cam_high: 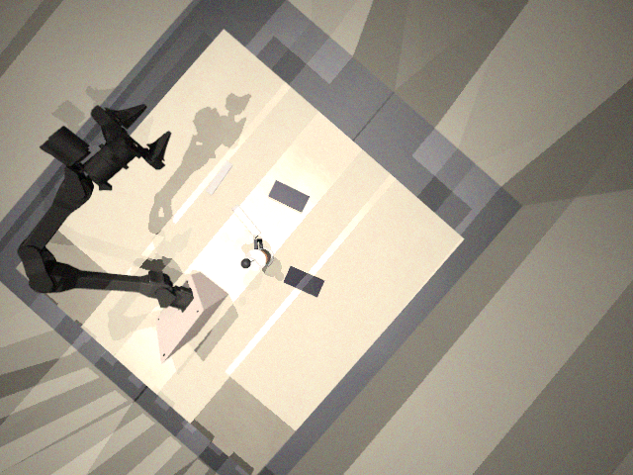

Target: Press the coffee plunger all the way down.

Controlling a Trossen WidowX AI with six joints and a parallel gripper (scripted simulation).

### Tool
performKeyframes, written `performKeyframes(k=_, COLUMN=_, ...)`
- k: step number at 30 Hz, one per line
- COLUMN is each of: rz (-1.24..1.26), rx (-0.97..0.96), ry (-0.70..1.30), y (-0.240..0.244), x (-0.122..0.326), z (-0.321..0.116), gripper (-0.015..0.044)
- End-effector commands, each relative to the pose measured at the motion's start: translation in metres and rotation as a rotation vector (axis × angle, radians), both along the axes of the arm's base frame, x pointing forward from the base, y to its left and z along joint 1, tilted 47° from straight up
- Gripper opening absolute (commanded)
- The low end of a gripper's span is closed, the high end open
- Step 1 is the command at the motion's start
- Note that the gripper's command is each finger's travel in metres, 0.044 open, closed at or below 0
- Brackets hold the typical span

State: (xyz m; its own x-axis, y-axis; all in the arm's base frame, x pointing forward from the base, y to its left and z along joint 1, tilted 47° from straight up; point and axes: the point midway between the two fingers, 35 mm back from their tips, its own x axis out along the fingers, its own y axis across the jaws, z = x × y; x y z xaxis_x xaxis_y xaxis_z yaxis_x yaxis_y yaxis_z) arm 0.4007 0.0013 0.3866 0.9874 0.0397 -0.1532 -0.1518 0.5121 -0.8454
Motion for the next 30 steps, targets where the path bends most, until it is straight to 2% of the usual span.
performKeyframes(k=1, rz=-0.060, rx=0.136, ry=0.159, y=-0.045, x=0.003, z=-0.057, gripper=0.0440)
performKeyframes(k=7, rz=-0.196, rx=0.430, ry=0.369, y=-0.116, x=-0.019, z=-0.140, gripper=0.0440)
performKeyframes(k=14, rz=-0.406, rx=0.905, ry=0.537, y=-0.183, x=-0.087, z=-0.225, gripper=0.0440)
performKeyframes(k=19, rz=-0.552, rx=1.316, ry=0.562, y=-0.206, x=-0.144, z=-0.269, gripper=0.0440)
performKeyframes(k=24, rz=-0.656, rx=1.744, ry=0.501, y=-0.212, x=-0.197, z=-0.297, gripper=0.0440)
performKeyframes(k=26, rz=-0.663, rx=1.804, ry=0.486, y=-0.212, x=-0.203, z=-0.299, gripper=0.0440)
performKeyframes(k=30, rz=-0.663, rx=1.803, ry=0.486, y=-0.202, x=-0.202, z=-0.310, gripper=0.0440)
